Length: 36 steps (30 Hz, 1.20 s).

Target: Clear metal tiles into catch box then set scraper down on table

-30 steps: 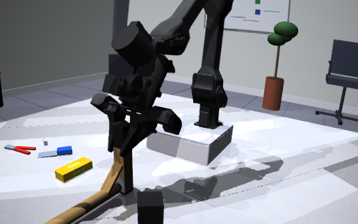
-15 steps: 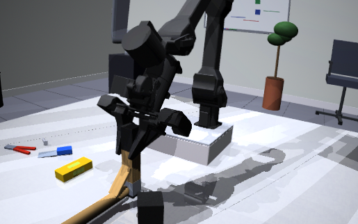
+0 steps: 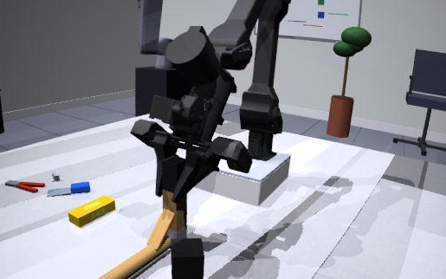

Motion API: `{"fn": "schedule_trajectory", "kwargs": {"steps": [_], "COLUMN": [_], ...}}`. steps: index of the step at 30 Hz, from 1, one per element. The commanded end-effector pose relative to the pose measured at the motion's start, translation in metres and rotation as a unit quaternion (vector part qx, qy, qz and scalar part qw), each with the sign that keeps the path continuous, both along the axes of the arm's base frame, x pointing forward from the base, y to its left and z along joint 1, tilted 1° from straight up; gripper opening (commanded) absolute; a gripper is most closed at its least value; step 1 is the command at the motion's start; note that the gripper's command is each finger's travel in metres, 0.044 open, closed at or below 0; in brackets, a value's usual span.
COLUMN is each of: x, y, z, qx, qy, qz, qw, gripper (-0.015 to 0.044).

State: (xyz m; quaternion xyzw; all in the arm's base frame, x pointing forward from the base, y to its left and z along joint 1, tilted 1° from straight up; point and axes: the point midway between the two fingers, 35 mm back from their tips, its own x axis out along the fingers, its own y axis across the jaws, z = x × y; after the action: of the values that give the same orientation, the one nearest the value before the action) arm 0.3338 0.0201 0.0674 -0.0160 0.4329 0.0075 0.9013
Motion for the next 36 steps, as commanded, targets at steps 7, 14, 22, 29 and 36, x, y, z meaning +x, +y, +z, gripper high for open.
{"fn": "schedule_trajectory", "kwargs": {"steps": [7, 14, 22, 29, 36], "x": [-0.003, -0.005, -0.008, -0.009, -0.006], "y": [0.015, 0.025, 0.035, 0.041, 0.043], "z": [0.001, 0.001, 0.001, 0.001, 0.002], "qx": [0.001, 0.001, 0.002, 0.002, 0.002], "qy": [-0.002, -0.002, -0.003, -0.003, -0.003], "qz": [0.002, 0.003, 0.004, 0.005, 0.005], "qw": [1.000, 1.000, 1.000, 1.000, 1.000], "gripper": [0.0000, 0.0000, 0.0000, 0.0000, 0.0000]}}
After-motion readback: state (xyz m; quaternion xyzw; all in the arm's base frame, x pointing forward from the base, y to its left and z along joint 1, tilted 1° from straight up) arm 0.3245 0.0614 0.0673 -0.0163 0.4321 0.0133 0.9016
